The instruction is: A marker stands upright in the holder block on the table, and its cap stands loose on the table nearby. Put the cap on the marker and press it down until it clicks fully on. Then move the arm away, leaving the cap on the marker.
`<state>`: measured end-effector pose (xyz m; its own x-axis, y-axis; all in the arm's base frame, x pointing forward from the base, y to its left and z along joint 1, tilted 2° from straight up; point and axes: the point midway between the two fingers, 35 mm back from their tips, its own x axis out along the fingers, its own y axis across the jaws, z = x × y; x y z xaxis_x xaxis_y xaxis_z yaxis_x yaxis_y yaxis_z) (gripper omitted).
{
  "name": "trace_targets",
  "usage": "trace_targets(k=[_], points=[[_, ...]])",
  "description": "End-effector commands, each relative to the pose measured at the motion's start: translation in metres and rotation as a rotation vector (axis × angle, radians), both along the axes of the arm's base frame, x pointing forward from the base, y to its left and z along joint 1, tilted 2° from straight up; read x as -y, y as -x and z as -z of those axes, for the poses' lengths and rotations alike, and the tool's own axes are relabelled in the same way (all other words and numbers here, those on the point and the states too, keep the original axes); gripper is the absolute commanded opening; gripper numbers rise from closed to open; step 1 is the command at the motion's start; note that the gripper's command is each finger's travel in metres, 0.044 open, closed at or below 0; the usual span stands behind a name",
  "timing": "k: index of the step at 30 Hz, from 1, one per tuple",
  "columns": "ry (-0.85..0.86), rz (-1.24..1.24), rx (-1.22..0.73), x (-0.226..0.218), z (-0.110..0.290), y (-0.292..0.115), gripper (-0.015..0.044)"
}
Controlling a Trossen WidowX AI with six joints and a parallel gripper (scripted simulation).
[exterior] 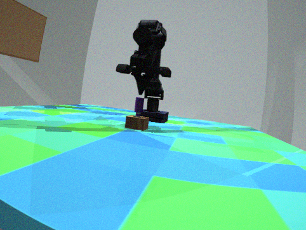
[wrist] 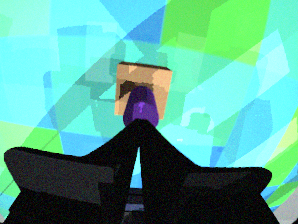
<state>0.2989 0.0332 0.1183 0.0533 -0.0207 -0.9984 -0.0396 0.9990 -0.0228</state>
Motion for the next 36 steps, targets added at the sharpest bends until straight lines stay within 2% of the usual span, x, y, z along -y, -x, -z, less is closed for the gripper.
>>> trace_targets(k=[1,11,19,26,32,36], points=[[0.0,-0.005,-0.004,0.0,0.007,0.001,0.0],[0.0,-0.005,-0.003,0.0,0.02,0.0,0.0],[0.0,0.0,0.004,0.0,0.013,-0.002,0.0],[0.0,0.0,0.003,-0.001,-0.066,0.001,0.0],[0.0,0.0,0.003,-0.001,-0.074,0.003,0.0],[0.0,0.0,0.003,-0.001,-0.074,0.003,0.0105]])
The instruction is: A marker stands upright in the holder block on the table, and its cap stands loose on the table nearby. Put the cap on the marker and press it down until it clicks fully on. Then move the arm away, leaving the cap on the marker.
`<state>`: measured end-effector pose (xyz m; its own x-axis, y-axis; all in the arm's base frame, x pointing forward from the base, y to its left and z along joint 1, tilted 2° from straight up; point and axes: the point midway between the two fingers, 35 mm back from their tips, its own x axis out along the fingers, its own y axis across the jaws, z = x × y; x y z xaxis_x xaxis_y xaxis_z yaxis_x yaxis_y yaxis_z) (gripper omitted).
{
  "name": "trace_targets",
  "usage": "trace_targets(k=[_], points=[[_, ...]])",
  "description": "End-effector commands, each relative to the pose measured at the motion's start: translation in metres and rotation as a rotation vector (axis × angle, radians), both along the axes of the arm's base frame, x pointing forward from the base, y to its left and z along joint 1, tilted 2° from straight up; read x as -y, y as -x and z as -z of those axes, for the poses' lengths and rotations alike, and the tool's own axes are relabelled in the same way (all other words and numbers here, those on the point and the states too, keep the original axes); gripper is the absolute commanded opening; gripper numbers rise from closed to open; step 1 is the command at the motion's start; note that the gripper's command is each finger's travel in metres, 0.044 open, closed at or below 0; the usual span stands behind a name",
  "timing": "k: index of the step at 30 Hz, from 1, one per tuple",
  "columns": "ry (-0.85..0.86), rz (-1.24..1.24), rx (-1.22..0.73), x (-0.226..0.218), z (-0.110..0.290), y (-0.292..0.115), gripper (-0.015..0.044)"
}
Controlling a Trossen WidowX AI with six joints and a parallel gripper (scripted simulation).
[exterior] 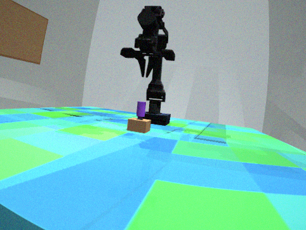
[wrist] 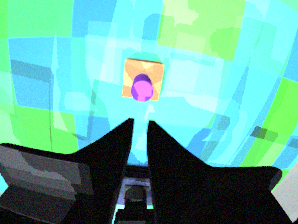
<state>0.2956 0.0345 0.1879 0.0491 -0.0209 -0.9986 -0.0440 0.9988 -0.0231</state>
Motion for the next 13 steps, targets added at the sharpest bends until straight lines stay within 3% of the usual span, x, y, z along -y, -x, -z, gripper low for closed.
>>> trace_targets(k=[1,13], points=[[-0.001,0.005,0.007,-0.0001,-0.0046,-0.0005,0.0131],[-0.001,0.005,0.007,-0.0001,-0.0046,-0.0005,0.044]])
